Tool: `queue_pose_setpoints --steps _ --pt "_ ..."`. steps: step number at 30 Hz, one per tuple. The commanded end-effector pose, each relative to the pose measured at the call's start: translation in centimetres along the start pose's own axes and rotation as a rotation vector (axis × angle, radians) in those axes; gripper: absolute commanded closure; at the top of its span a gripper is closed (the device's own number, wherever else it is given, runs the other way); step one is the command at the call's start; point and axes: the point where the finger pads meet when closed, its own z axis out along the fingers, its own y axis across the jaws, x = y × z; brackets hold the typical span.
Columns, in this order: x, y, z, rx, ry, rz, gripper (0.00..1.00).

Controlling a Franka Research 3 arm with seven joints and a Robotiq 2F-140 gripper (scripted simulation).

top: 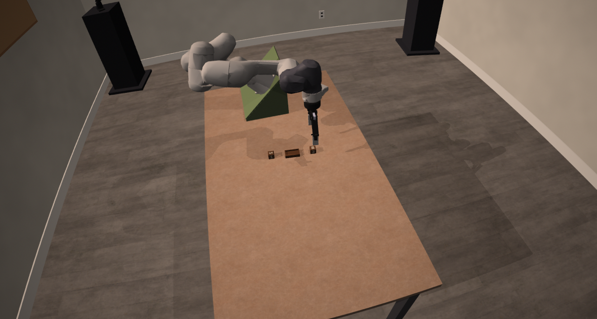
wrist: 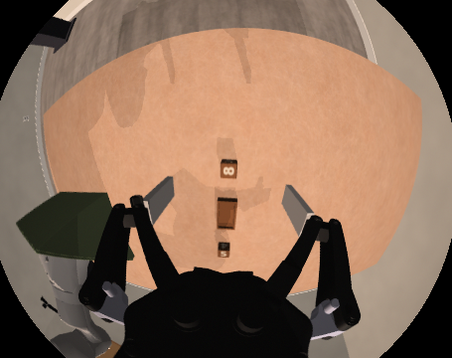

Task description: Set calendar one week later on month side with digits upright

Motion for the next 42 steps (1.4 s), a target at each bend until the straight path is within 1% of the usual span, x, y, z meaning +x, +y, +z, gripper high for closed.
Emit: queue_pose_setpoints --steps 1,4,6,8,10,11,24,27,28,42 --pt "-0.1 -0.1 -0.1 0.001 -0.003 -0.01 0.0" --pt "-0.1 -0.1 -0.1 0.001 -0.003 -0.01 0.0" --pt "-0.2 0.1 0.0 -0.001 0.001 0.017 0.0" --pt "-1.6 0.5 -0.2 -0.002 0.005 0.116 0.0" --pt "-1.6 0.5 -0.2 -0.002 0.005 0.116 0.0" --pt "-2.8 0.9 -0.3 -0.004 0.008 0.206 0.0" --pt "-6.3 1.6 -0.4 -0.005 0.015 0.453 0.0" --pt "-6.4 1.6 -0.4 -0.005 0.015 0.457 0.0" --pt "-7.2 1.7 -0.4 -0.005 0.016 0.513 0.0" --pt "-10.8 1.9 -0.3 -0.004 0.018 0.762 0.0"
